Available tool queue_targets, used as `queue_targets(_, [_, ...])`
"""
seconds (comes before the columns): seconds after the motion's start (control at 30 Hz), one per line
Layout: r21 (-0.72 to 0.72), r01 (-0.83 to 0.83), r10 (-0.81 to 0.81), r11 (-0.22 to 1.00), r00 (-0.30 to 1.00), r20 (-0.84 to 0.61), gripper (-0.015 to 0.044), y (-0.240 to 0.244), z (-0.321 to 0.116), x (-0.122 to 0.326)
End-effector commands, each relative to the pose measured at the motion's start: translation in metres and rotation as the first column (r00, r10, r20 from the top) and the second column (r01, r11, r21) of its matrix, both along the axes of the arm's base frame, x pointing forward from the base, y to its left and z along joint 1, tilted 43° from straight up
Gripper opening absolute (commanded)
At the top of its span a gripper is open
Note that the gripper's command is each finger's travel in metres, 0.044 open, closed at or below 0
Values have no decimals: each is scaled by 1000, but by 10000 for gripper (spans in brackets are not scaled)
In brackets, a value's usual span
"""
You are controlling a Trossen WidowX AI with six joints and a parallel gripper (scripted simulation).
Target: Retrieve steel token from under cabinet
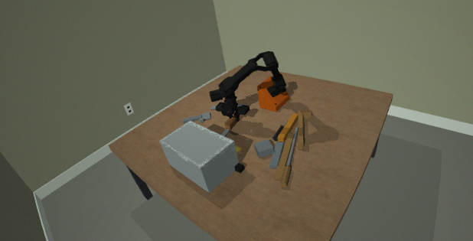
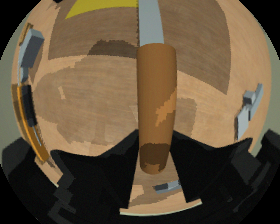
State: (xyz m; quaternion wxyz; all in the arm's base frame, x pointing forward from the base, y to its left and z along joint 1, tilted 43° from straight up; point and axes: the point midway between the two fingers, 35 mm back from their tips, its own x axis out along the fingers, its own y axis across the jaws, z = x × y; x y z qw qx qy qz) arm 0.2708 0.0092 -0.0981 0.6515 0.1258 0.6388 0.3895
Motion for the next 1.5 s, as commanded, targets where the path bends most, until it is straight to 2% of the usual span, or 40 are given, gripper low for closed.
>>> queue_targets(0.0, [-1,0,0,1000,1000,2,0,2,1,7])
queue_targets(1.47, [0,0,0,1000,1000,5,0,19,9,60])
